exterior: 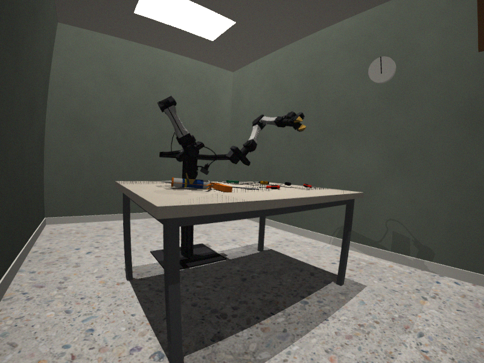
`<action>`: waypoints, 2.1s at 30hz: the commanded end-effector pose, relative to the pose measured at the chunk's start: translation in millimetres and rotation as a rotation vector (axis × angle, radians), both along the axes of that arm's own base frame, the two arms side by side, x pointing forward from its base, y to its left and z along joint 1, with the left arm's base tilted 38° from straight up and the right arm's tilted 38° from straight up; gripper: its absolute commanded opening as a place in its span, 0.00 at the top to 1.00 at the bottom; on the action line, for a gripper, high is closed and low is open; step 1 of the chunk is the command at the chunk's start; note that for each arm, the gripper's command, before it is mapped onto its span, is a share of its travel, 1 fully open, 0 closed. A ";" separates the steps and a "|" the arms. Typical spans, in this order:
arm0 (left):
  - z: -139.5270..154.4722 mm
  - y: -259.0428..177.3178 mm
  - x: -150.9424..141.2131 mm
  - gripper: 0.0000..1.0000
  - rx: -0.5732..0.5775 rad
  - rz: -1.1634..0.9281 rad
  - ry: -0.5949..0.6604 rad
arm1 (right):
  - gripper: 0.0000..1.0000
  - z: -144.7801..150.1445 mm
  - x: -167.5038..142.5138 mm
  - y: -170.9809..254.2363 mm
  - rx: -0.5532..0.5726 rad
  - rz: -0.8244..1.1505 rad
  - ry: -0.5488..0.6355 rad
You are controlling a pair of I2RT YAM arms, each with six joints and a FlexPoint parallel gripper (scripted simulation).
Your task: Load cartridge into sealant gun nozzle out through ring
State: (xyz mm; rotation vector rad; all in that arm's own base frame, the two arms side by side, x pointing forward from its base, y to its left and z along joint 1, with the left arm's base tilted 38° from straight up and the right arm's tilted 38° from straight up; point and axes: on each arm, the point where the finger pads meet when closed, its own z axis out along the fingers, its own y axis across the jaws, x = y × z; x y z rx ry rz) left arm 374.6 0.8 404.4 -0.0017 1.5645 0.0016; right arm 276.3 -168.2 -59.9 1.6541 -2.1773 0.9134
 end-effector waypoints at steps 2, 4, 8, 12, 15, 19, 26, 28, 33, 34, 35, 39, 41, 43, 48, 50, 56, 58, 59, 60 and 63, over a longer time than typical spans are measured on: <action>-6.2 -4.6 2.6 0.32 0.007 -0.006 0.017 | 1.00 6.0 7.0 -3.6 0.014 0.011 -0.038; -6.2 -4.6 2.6 0.32 0.007 -0.006 0.017 | 1.00 8.6 9.0 -4.7 0.020 0.015 -0.049; -6.2 -4.6 2.6 0.32 0.007 -0.006 0.017 | 1.00 7.1 7.1 -5.8 0.037 0.016 -0.031; -6.2 -4.6 2.6 0.32 0.007 -0.006 0.017 | 1.00 5.5 6.2 -7.0 0.050 0.016 -0.025; -6.2 -4.6 2.6 0.32 0.007 -0.006 0.017 | 1.00 1.6 2.4 -4.2 0.046 0.018 -0.007; -6.2 -4.6 2.6 0.32 0.007 -0.006 0.017 | 1.00 6.4 4.0 -9.1 0.050 -0.007 -0.027; -6.2 -4.6 2.6 0.32 0.007 -0.006 0.017 | 1.00 9.7 3.1 -13.1 0.032 -0.008 -0.010; -6.2 -4.6 2.6 0.32 0.007 -0.006 0.017 | 1.00 10.3 4.0 -13.6 0.031 -0.007 -0.014; -6.2 -4.6 2.6 0.32 0.007 -0.006 0.017 | 1.00 9.8 2.5 -13.8 0.032 -0.008 -0.011; -6.2 -4.6 2.6 0.32 0.007 -0.006 0.017 | 1.00 9.5 2.1 -13.9 0.032 -0.008 -0.010; -6.2 -4.6 2.6 0.32 0.007 -0.006 0.017 | 1.00 9.7 2.3 -13.7 0.032 -0.006 -0.010; -6.2 -4.6 2.6 0.32 0.007 -0.006 0.017 | 1.00 9.4 1.2 -13.9 0.033 -0.007 -0.009; -6.2 -4.6 2.6 0.32 0.007 -0.006 0.017 | 1.00 9.3 0.8 -13.9 0.033 -0.008 -0.008; -6.2 -4.6 2.6 0.32 0.007 -0.006 0.017 | 1.00 9.1 0.4 -13.8 0.033 -0.009 -0.008; -6.2 -4.6 2.6 0.32 0.007 -0.006 0.017 | 1.00 9.0 0.1 -13.7 0.033 -0.009 -0.007; -6.2 -4.6 2.6 0.32 0.007 -0.006 0.017 | 1.00 8.7 -0.4 -13.6 0.034 -0.009 -0.006; -6.2 -4.6 2.6 0.32 0.007 -0.006 0.017 | 1.00 8.4 -1.0 -13.4 0.034 -0.009 -0.005; -6.2 -4.6 2.6 0.32 0.007 -0.006 0.017 | 1.00 8.3 -1.2 -13.4 0.034 -0.009 -0.004; -6.2 -4.6 2.6 0.32 0.007 -0.006 0.017 | 1.00 8.3 -1.3 -13.3 0.034 -0.009 -0.004; -6.2 -4.6 2.6 0.32 0.007 -0.006 0.017 | 1.00 8.2 -1.3 -13.3 0.034 -0.009 -0.004; -6.2 -4.6 2.6 0.32 0.007 -0.006 0.017 | 1.00 8.2 -1.5 -13.3 0.035 -0.009 -0.004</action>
